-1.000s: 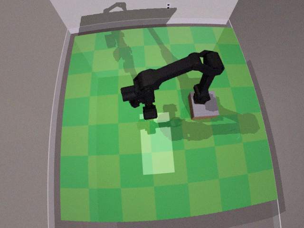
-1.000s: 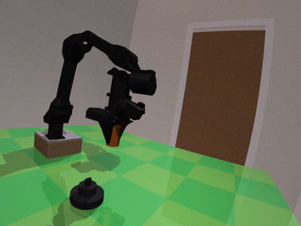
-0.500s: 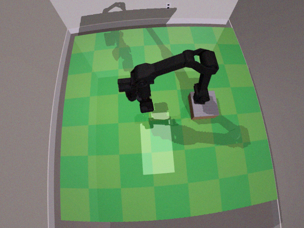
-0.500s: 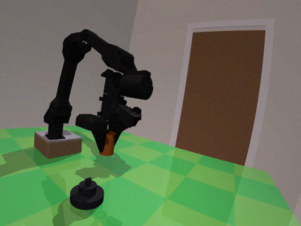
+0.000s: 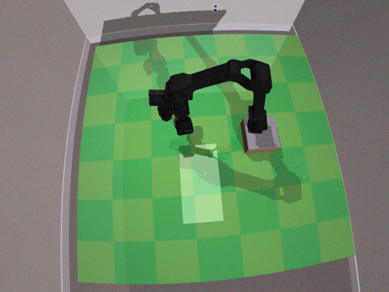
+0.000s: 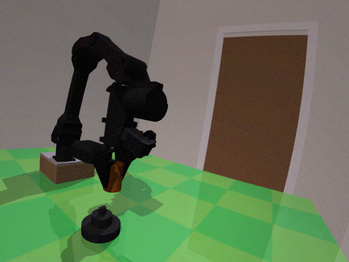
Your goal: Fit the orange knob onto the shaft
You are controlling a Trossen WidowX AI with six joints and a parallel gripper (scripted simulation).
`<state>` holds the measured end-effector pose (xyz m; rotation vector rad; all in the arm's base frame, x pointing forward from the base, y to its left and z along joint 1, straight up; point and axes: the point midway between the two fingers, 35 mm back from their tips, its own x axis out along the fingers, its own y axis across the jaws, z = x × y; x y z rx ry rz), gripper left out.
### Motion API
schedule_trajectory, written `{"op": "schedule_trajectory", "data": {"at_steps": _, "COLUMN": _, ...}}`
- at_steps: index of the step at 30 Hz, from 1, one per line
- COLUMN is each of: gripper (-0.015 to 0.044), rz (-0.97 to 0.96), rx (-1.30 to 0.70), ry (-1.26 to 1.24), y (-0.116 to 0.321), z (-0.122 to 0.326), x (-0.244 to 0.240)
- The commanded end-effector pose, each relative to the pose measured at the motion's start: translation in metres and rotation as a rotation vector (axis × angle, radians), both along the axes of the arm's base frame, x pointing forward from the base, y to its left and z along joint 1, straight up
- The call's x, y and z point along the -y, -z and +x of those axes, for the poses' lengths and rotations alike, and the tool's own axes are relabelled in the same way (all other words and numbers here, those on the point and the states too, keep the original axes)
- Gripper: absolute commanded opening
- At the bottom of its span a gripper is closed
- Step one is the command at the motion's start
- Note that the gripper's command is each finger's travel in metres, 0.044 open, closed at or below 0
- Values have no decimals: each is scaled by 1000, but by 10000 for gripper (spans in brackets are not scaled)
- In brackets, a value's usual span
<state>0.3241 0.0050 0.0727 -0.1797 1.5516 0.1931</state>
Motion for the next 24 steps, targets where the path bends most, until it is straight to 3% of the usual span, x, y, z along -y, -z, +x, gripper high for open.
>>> {"op": "schedule_trajectory", "data": {"at_steps": 1, "gripper": 0, "rz": -6, "rx": 13, "ry": -8, "y": 1, "z": 6, "x": 11}}
{"op": "schedule_trajectory", "data": {"at_steps": 24, "gripper": 0, "rz": -11, "rx": 14, "ry": -10, "y": 28, "z": 11, "x": 28}}
